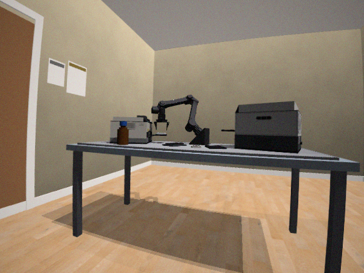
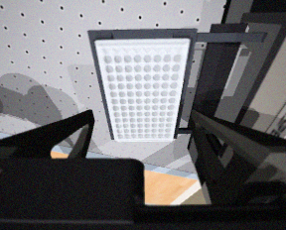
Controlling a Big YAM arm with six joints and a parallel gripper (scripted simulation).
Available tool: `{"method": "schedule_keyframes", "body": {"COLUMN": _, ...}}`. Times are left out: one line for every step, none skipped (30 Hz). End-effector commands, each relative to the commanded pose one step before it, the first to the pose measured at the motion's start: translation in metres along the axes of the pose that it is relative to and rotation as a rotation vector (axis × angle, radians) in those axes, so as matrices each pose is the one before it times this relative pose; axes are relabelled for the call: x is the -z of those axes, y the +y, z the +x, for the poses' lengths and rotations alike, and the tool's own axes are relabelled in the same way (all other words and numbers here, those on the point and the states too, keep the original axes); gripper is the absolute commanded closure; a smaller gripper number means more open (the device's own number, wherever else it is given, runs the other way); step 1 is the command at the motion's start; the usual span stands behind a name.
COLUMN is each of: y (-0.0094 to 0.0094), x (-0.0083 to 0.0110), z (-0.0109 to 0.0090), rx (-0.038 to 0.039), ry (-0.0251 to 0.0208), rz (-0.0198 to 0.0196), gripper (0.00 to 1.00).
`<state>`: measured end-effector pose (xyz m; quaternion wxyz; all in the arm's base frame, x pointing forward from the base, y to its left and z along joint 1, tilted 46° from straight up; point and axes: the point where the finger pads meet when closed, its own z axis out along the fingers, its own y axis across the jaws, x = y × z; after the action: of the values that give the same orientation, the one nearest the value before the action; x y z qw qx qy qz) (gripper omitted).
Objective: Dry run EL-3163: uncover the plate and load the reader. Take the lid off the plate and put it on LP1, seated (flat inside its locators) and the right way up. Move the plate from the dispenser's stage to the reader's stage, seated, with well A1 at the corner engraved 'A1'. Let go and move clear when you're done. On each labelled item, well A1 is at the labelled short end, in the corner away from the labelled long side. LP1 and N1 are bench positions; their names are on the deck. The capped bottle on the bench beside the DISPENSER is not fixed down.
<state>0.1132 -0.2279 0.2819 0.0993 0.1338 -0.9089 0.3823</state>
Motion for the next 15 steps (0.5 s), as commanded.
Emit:
{"method": "schedule_keyframes", "body": {"y": -0.00626, "x": 0.00283, "z": 0.00254, "rx": -0.00192, "ry": -0.00678, "rz": 0.01667, "gripper": 0.0}}
{"method": "schedule_keyframes", "body": {"y": -0.00146, "x": -0.00069, "z": -0.00003, "rx": -0.00076, "ry": 0.00043, "rz": 0.00018, "gripper": 0.0}}
{"method": "schedule_keyframes", "body": {"y": 0.0001, "x": -0.00172, "z": 0.00006, "rx": -0.00084, "ry": -0.00249, "rz": -0.00096, "gripper": 0.0}}
{"method": "schedule_keyframes", "body": {"y": -0.00025, "x": -0.00055, "z": 0.00114, "rx": -0.00048, "ry": 0.00598, "rz": 0.00173, "gripper": 0.0}}
{"method": "schedule_keyframes", "body": {"y": 0.00016, "x": -0.00035, "z": 0.00085, "rx": -0.00415, "ry": 0.00461, "rz": 0.00015, "gripper": 0.0}}
{"method": "schedule_keyframes", "body": {"y": 0.00192, "x": -0.00159, "z": -0.00039, "rx": -0.00036, "ry": 0.00142, "rz": -0.00336, "gripper": 0.0}}
{"method": "schedule_keyframes", "body": {"y": 0.00189, "x": -0.00149, "z": -0.00161, "rx": 0.00685, "ry": -0.00194, "rz": -0.00278, "gripper": 0.0}}
{"method": "schedule_keyframes", "body": {"y": 0.0017, "x": -0.00129, "z": -0.00148, "rx": 0.00624, "ry": -0.00192, "rz": -0.00268, "gripper": 0.0}}
{"method": "schedule_keyframes", "body": {"y": 0.00261, "x": -0.00131, "z": -0.00154, "rx": 0.00789, "ry": -0.00387, "rz": -0.00719, "gripper": 0.0}}
{"method": "schedule_keyframes", "body": {"y": -0.00053, "x": -0.00049, "z": 0.00027, "rx": -0.00064, "ry": 0.00101, "rz": 0.0002, "gripper": 0.0}}
{"method": "schedule_keyframes", "body": {"y": -0.00227, "x": 0.00057, "z": 0.00071, "rx": -0.00404, "ry": 0.0002, "rz": 0.00323, "gripper": 0.0}}
{"method": "schedule_keyframes", "body": {"y": -0.00248, "x": 0.00077, "z": 0.00061, "rx": -0.0047, "ry": -0.00022, "rz": 0.00397, "gripper": 0.0}}
{"method": "schedule_keyframes", "body": {"y": -0.00244, "x": 0.00125, "z": 0.00129, "rx": -0.00788, "ry": 0.00357, "rz": 0.00412, "gripper": 0.0}}
{"method": "schedule_keyframes", "body": {"y": -0.00163, "x": 0.00092, "z": 0.00046, "rx": -0.00639, "ry": 0.00065, "rz": 0.00222, "gripper": 0.0}}
{"method": "schedule_keyframes", "body": {"y": -0.00077, "x": 0.00087, "z": 0.00072, "rx": -0.00335, "ry": 0.00169, "rz": -0.00092, "gripper": 0.0}}
